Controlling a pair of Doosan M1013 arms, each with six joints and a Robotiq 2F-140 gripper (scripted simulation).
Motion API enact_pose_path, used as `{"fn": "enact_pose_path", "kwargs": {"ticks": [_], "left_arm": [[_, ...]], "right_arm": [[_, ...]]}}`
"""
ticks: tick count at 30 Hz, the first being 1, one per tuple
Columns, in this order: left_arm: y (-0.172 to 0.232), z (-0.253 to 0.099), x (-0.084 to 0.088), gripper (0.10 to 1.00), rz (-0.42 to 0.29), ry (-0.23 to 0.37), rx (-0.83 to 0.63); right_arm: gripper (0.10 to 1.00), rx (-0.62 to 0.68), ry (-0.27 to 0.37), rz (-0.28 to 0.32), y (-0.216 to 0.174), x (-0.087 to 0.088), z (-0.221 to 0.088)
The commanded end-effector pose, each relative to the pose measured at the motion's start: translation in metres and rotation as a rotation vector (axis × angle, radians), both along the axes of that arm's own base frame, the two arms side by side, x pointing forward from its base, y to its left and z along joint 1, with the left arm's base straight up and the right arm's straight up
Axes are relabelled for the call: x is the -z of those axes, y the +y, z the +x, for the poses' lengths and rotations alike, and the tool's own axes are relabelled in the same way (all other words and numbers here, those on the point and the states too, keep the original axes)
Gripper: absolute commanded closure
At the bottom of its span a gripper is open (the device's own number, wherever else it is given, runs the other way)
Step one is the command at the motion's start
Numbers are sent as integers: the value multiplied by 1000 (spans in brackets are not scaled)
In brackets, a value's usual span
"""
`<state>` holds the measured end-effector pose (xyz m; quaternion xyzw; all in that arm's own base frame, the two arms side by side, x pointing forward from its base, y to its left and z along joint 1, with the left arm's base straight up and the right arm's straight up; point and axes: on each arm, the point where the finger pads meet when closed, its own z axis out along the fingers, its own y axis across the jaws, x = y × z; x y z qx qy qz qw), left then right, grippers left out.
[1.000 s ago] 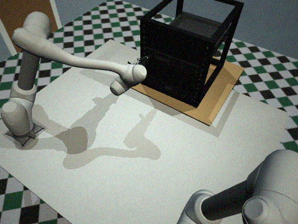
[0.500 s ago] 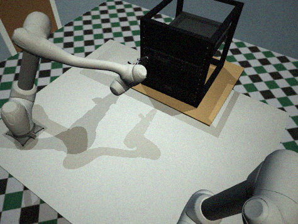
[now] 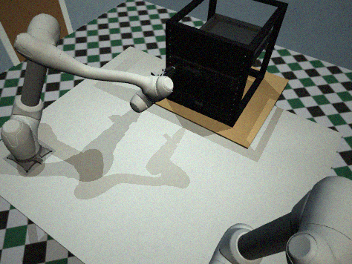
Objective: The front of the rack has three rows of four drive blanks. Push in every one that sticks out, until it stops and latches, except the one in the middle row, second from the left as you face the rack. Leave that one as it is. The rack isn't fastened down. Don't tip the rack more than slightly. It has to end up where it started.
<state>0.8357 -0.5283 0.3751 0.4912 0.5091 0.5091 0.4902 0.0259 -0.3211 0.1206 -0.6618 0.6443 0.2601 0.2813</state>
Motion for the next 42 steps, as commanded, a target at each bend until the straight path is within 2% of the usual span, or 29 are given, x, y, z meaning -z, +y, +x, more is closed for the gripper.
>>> {"fn": "enact_pose_path", "kwargs": {"ticks": [1,11,25,42], "left_arm": [[0,0,-1,999,-1,-1,0],[0,-8,-1,999,-1,-1,0],[-3,-78,-1,999,-1,-1,0],[-3,-82,-1,999,-1,-1,0]], "right_arm": [[98,0,0,-1,0,0,0],[98,0,0,-1,0,0,0],[98,0,0,-1,0,0,0],[98,0,0,-1,0,0,0]]}}
